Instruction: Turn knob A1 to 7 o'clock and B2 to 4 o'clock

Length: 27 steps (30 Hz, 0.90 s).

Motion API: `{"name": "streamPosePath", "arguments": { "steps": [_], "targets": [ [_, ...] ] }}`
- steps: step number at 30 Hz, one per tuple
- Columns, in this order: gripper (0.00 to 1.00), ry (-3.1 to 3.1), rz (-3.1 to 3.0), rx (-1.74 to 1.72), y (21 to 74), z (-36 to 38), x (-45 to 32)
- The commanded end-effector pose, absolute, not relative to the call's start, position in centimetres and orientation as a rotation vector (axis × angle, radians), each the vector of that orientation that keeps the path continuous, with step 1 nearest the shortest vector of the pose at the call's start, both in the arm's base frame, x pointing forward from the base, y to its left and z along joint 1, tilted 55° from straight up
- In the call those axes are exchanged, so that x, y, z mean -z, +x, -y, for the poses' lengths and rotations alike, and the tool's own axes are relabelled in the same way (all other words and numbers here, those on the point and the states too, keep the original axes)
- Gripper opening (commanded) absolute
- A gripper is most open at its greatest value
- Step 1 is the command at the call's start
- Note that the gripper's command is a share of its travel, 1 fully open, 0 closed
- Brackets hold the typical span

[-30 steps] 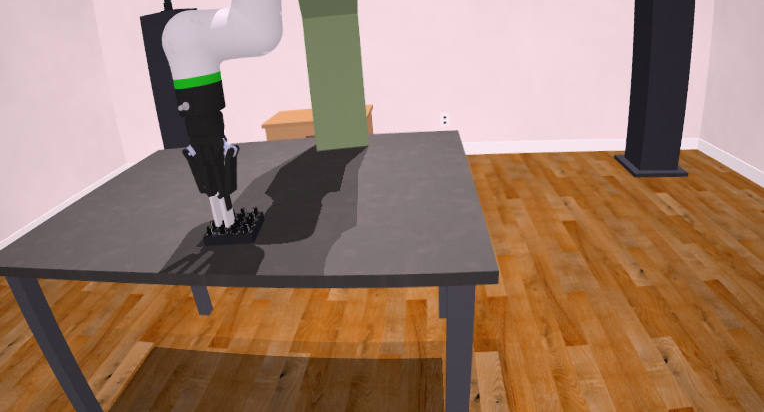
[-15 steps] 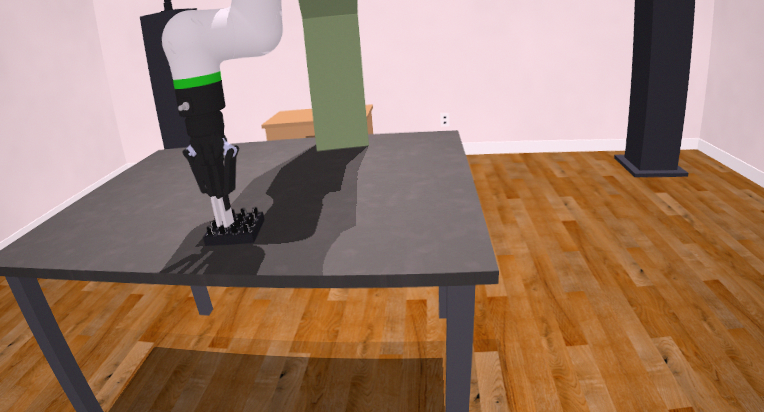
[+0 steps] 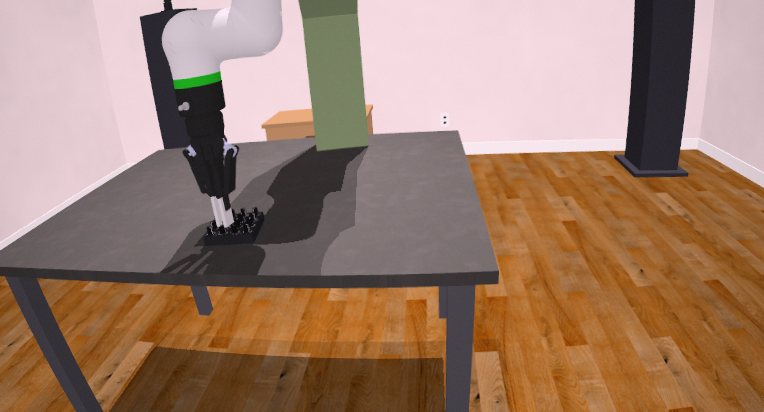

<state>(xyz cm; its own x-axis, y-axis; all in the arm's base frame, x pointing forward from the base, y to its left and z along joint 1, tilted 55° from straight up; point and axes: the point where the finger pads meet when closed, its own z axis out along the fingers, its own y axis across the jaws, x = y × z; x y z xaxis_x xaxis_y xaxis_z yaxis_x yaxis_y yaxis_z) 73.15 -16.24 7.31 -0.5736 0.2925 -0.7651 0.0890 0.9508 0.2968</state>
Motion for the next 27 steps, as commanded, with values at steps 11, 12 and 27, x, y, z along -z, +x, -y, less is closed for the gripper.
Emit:
{"name": "streamPosePath", "arguments": {
  "steps": [11, 12, 27],
  "targets": [
    [0.05, 0.268, -2.176, -0.280, 73.15, 16.26, -7.32],
    [0.05, 0.269, -2.176, -0.281, 73.15, 16.26, -7.32],
    [0.05, 0.366, -2.168, -0.330, 73.15, 16.26, -7.32]
  ]
}}
